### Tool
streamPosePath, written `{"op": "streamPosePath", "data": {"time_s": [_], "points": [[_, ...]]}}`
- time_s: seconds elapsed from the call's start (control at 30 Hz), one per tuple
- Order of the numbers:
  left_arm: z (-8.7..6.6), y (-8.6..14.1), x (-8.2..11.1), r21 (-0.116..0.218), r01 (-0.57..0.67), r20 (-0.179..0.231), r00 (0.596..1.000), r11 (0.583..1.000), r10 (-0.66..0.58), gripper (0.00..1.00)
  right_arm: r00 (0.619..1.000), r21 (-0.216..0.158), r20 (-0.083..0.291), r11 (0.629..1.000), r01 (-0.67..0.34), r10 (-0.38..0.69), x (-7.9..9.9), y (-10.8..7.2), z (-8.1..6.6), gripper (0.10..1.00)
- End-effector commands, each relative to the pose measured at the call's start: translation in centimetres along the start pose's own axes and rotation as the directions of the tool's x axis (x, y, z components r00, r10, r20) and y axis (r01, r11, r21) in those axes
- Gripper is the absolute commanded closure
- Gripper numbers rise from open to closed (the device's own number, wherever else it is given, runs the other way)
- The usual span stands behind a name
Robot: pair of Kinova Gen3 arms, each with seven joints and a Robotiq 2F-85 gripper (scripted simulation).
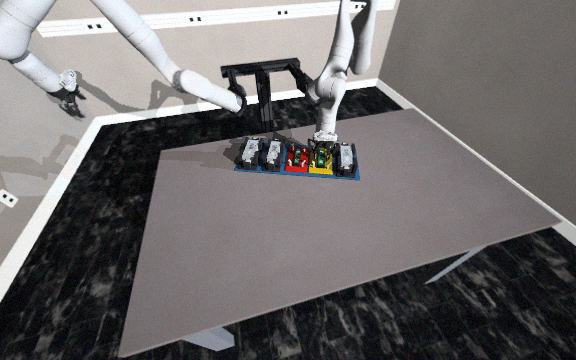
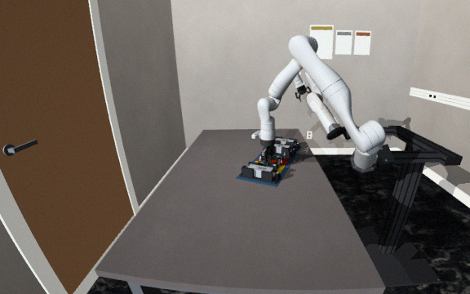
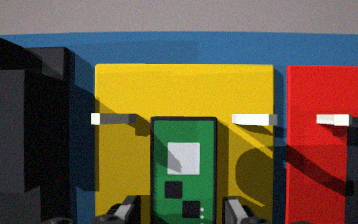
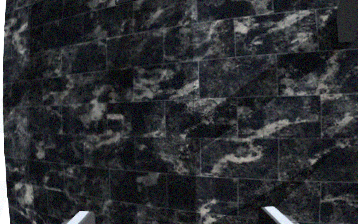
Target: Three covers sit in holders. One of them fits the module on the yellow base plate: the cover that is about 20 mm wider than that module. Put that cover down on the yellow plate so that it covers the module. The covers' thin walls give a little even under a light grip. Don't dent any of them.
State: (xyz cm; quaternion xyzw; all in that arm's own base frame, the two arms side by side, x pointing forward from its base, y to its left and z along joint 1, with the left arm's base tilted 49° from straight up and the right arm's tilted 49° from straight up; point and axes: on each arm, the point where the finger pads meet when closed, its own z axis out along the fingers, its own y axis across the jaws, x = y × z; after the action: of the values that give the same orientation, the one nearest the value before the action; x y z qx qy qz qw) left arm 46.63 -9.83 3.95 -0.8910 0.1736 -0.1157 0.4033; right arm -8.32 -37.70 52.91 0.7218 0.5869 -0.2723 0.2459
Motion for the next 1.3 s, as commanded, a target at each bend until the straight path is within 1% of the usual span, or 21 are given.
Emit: {"op": "streamPosePath", "data": {"time_s": [0.0,0.2,0.23,1.27], "points": [[-0.08,0.04,0.06,-0.001,0.0,-0.002,1.0,1.0,0.0,0.447,1.0,0.0,0.001,1.0,-0.001,0.001,-0.03,-0.04,-0.04,0.1],[-0.08,0.04,0.06,-0.001,0.0,-0.002,1.0,1.0,0.0,0.447,1.0,0.0,0.001,1.0,-0.001,0.001,-0.03,-0.04,-0.04,0.1],[-0.08,0.04,0.06,-0.001,0.0,-0.002,1.0,1.0,0.0,1.0,1.0,0.0,0.001,1.0,-0.001,0.001,-0.03,-0.04,-0.04,0.1],[-0.1,0.06,0.06,-0.001,-0.001,-0.002,1.0,1.0,0.001,1.0,1.0,0.0,0.001,1.0,-0.001,0.001,-0.03,-0.04,-0.04,0.1]]}}
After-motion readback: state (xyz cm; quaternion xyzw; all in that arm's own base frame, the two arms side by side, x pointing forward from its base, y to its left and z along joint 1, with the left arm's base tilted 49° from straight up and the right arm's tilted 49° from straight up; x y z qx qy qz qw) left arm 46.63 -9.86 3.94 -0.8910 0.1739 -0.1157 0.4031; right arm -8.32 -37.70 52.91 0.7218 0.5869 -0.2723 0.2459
